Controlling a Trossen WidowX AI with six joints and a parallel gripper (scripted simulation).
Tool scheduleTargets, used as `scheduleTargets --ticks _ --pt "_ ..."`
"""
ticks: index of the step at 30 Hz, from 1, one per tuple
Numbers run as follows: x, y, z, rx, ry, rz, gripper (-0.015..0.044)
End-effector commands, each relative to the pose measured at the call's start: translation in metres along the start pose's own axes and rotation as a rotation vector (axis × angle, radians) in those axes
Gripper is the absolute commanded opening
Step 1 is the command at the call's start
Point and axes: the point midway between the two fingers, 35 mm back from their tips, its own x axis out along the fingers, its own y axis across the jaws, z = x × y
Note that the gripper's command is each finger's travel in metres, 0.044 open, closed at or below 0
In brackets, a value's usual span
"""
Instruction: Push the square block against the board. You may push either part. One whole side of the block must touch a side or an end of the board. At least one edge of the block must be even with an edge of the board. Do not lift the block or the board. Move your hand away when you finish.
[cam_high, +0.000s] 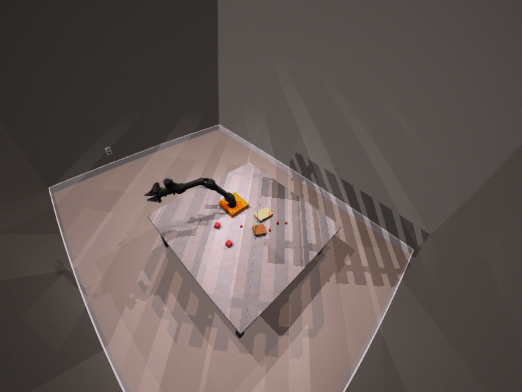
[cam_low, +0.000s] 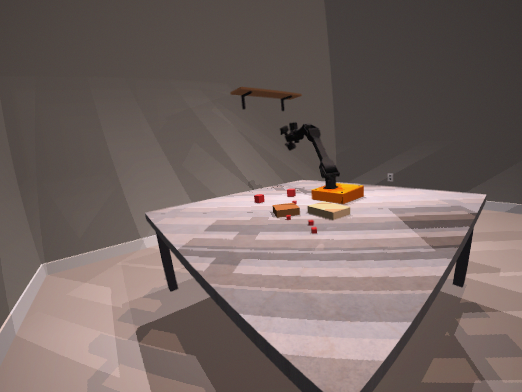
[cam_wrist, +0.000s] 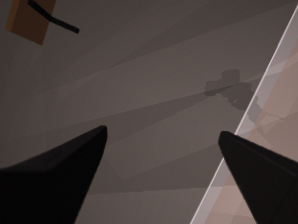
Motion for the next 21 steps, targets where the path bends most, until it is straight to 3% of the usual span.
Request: scheduleTargets --ticks 1,4,15,21 --pt "0.0 0.0 0.0 0.0 0.0 0.0 0.0374" --pt "0.001 0.001 -0.007 -0.009 0.011 -0.003 0.0295" --pt "0.001 0.022 -0.12 -0.177 0.177 -0.007 0.0006" --pt "-0.009 0.033 -0.19 -0.266 0.292 0.001 0.0"
